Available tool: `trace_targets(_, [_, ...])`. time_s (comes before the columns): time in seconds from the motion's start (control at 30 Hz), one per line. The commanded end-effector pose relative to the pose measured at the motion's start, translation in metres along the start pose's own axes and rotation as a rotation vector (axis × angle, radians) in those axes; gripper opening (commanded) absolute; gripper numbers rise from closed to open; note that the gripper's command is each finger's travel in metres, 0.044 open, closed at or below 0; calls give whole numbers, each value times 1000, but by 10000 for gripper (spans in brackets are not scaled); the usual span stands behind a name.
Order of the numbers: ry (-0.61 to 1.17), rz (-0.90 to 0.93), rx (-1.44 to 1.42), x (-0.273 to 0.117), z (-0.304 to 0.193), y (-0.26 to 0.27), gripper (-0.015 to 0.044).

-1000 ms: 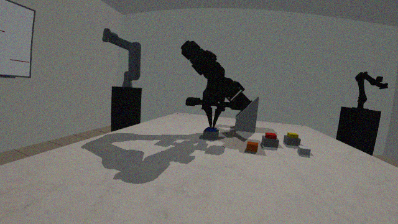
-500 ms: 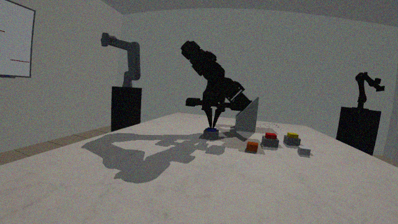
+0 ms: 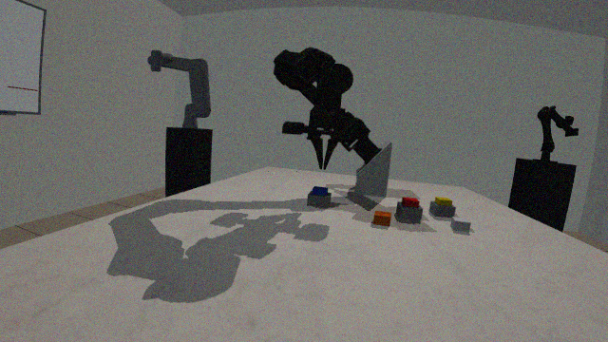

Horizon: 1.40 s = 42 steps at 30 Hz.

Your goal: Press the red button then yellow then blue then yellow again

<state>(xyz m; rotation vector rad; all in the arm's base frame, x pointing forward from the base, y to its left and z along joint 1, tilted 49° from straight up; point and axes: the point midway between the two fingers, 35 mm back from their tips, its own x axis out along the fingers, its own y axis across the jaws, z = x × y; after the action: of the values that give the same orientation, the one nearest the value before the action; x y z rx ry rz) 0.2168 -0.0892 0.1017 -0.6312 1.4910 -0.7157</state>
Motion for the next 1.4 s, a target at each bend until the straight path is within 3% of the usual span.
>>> trace_targets(0.0, [-8, 2, 9, -41, 0, 0, 20])
trace_targets(0.27, [-11, 7, 7, -45, 4, 8, 20])
trace_targets(0.57, [-22, 57, -11, -63, 26, 142, 20])
trace_targets(0.93, [-11, 22, 8, -49, -26, 292, 20])
trace_targets(1.23, [-10, 19, 11, -45, -29, 297, 20])
trace_targets(1.37, [-11, 18, 12, 5, -28, 298, 20])
